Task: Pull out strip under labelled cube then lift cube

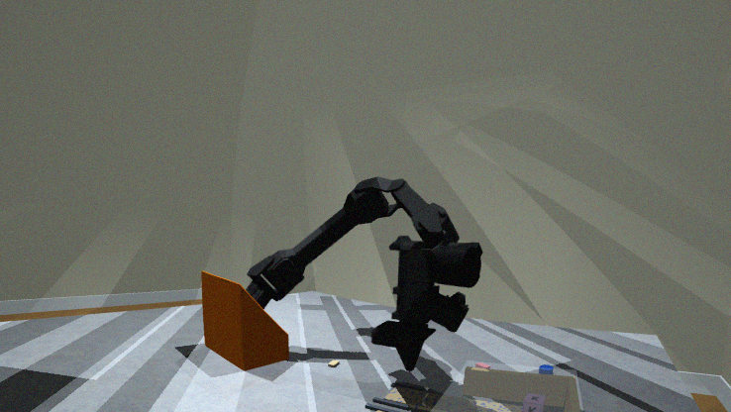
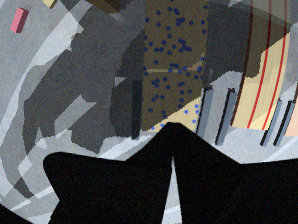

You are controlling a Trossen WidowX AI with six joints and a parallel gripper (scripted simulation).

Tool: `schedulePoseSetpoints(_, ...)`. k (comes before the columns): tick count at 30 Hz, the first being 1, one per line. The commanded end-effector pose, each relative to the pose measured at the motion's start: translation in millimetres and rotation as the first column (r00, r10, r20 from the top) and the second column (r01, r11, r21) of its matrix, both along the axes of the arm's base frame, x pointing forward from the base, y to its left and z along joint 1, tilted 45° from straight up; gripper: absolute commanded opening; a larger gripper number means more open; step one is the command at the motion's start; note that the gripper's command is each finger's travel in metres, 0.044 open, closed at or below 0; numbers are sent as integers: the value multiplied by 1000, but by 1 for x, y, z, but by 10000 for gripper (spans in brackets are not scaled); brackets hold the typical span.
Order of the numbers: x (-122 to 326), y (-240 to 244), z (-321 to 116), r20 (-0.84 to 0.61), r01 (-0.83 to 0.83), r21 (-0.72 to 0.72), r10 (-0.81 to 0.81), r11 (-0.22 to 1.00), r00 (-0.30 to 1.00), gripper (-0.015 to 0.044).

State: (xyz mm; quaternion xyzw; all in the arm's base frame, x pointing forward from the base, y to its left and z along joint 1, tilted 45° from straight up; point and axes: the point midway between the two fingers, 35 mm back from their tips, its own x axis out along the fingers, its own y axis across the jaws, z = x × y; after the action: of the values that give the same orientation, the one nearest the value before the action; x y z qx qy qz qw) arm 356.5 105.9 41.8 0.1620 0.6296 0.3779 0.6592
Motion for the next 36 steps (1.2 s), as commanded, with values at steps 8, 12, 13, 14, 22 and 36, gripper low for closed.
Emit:
schedulePoseSetpoints(8,-3,13,-15,-12,4,1,-4,1000,1000,0)
schedulePoseSetpoints(12,-4,17,-20,-13,4,2,-4,1000,1000,0)
schedulePoseSetpoints(13,-4,18,-21,-13,4,2,-4,1000,1000,0)
schedulePoseSetpoints(14,-5,19,-22,-13,4,2,-4,1000,1000,0)
schedulePoseSetpoints(22,-7,28,-32,-13,4,4,-4,1000,1000,0)
schedulePoseSetpoints(36,-8,33,-37,-13,4,5,-4,1000,1000,0)
